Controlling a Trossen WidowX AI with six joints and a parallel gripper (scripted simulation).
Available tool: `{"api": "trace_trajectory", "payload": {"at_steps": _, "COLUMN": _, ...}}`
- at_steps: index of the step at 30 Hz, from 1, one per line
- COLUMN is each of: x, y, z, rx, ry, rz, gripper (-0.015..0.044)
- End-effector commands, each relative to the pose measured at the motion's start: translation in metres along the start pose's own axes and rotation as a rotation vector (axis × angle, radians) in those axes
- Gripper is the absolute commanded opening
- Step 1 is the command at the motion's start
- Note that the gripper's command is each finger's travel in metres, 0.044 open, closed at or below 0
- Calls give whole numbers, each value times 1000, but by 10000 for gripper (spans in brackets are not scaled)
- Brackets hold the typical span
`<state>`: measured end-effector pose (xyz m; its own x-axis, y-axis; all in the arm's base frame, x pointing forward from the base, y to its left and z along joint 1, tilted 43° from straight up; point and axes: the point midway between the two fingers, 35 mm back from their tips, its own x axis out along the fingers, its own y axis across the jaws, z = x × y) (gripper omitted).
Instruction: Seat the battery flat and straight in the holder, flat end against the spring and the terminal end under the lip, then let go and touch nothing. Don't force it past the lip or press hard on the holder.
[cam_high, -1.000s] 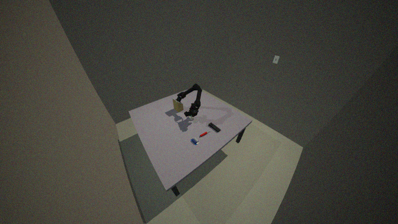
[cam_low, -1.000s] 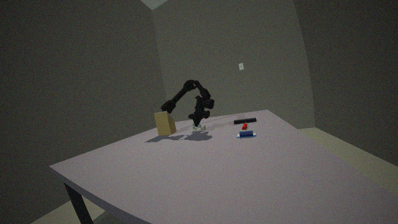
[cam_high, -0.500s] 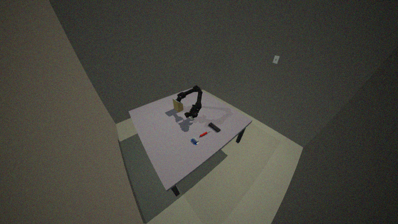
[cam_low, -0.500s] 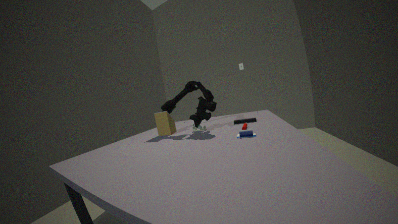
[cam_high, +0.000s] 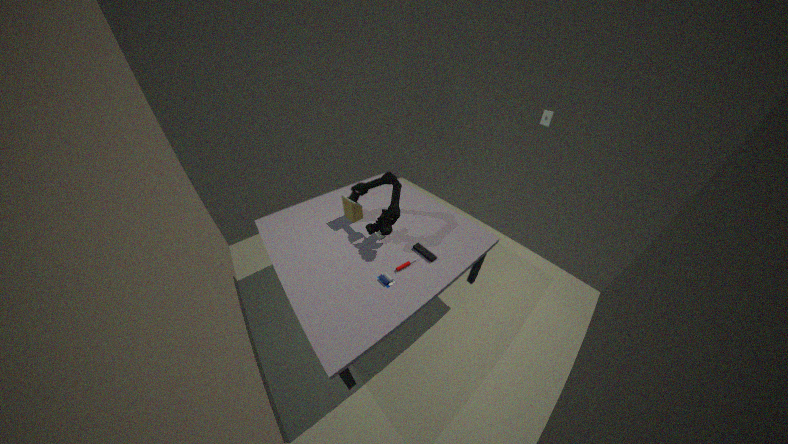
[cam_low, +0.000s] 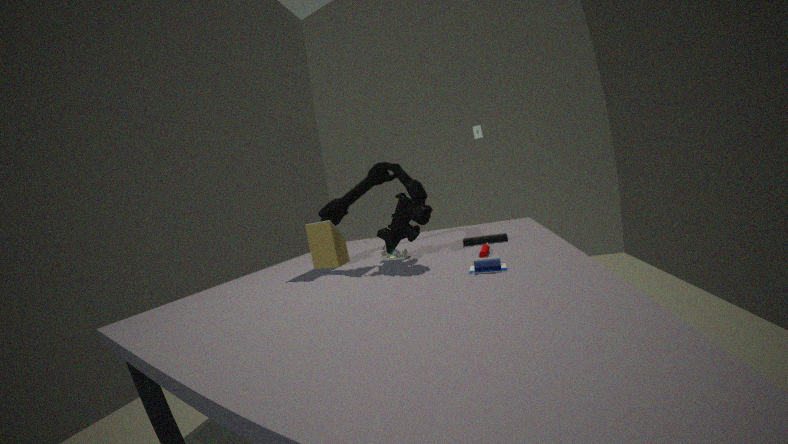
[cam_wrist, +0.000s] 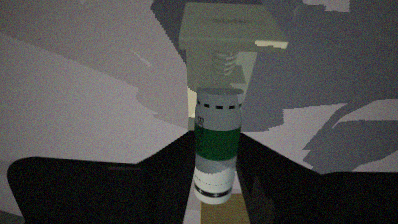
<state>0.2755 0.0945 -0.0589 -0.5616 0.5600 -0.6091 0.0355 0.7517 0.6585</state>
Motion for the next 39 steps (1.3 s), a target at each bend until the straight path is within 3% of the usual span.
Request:
{"api": "trace_trajectory", "payload": {"at_steps": 1, "x": -1, "y": 0, "z": 3, "rx": -8, "ry": -1, "rz": -4, "gripper": 77}}
{"api": "trace_trajectory", "payload": {"at_steps": 39, "x": -8, "y": 0, "z": 18, "rx": -9, "ry": -21, "rz": -13, "gripper": 77}}
